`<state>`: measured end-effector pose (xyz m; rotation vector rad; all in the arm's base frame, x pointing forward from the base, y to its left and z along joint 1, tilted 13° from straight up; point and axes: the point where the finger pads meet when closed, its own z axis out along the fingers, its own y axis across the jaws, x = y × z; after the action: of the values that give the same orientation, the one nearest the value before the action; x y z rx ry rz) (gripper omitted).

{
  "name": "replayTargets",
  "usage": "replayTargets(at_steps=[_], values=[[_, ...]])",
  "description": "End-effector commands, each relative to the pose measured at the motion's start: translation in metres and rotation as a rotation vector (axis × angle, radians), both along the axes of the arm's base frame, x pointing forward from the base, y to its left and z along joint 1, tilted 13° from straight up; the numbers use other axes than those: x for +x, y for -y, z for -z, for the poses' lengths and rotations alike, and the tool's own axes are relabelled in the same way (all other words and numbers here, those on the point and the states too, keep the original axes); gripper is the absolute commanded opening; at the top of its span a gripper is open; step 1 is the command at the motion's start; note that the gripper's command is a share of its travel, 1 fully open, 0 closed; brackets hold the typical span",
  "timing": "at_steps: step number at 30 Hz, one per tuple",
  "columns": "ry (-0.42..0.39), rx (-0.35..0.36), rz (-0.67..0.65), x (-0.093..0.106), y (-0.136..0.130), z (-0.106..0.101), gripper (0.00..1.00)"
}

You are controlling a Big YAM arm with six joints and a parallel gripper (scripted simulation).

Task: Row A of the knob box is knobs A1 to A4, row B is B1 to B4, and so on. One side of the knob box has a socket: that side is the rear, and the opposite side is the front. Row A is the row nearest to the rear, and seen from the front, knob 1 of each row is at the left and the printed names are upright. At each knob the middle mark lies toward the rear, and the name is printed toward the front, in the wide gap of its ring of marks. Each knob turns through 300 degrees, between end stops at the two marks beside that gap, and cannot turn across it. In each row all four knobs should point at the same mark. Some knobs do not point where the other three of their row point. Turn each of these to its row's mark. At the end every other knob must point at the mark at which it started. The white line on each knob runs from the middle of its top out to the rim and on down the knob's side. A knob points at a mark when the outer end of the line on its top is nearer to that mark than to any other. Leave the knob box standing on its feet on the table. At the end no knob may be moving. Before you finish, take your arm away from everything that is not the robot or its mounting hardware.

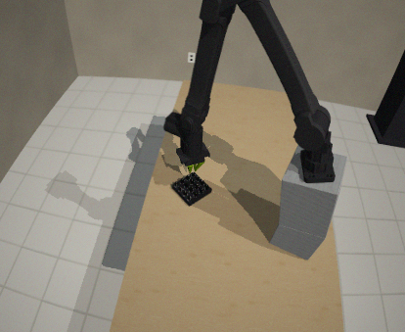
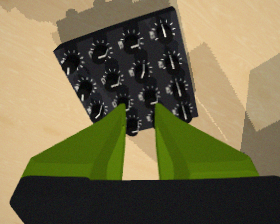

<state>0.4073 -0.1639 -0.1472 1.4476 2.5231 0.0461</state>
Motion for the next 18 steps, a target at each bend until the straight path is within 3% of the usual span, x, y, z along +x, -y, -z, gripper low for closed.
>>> replayTargets(at_steps=[1,18], values=[[0.011,-0.006,0.006,0.007,0.003,0.004,0.19],[0.013,-0.007,0.005,0.011,0.004,0.018,0.19]])
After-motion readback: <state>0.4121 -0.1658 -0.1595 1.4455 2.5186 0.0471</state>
